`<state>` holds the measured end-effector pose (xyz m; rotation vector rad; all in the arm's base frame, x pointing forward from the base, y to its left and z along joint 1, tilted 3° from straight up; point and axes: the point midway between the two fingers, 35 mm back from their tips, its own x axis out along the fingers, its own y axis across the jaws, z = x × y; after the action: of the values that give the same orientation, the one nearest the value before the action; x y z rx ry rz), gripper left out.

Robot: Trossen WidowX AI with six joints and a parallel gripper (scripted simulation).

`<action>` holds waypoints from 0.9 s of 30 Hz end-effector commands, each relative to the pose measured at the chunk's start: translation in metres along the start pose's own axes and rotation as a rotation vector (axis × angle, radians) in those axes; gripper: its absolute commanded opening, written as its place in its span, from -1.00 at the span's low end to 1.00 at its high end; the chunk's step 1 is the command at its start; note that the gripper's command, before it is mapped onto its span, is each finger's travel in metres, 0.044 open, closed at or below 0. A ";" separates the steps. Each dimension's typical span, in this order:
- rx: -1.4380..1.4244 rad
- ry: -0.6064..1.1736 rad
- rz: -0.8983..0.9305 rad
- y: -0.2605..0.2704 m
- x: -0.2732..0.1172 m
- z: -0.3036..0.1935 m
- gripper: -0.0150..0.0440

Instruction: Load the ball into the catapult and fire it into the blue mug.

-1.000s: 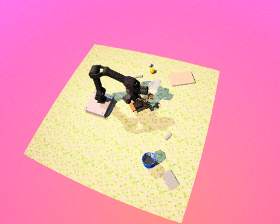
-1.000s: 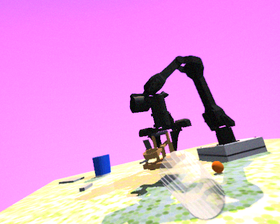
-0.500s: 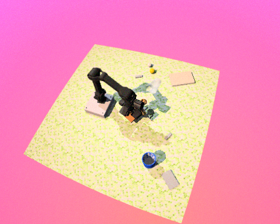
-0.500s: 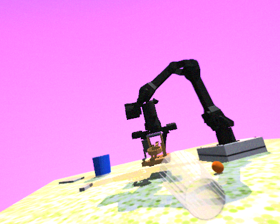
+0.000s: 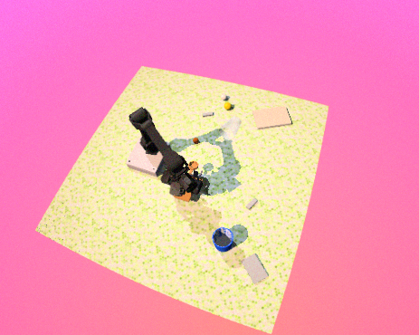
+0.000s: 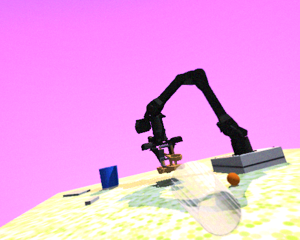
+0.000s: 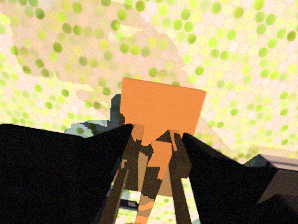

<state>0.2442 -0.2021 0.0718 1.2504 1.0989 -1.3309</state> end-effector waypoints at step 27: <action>-0.097 -0.009 0.023 0.002 0.020 0.027 -0.49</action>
<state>0.2407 -0.2295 0.0556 1.1823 1.1331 -1.2632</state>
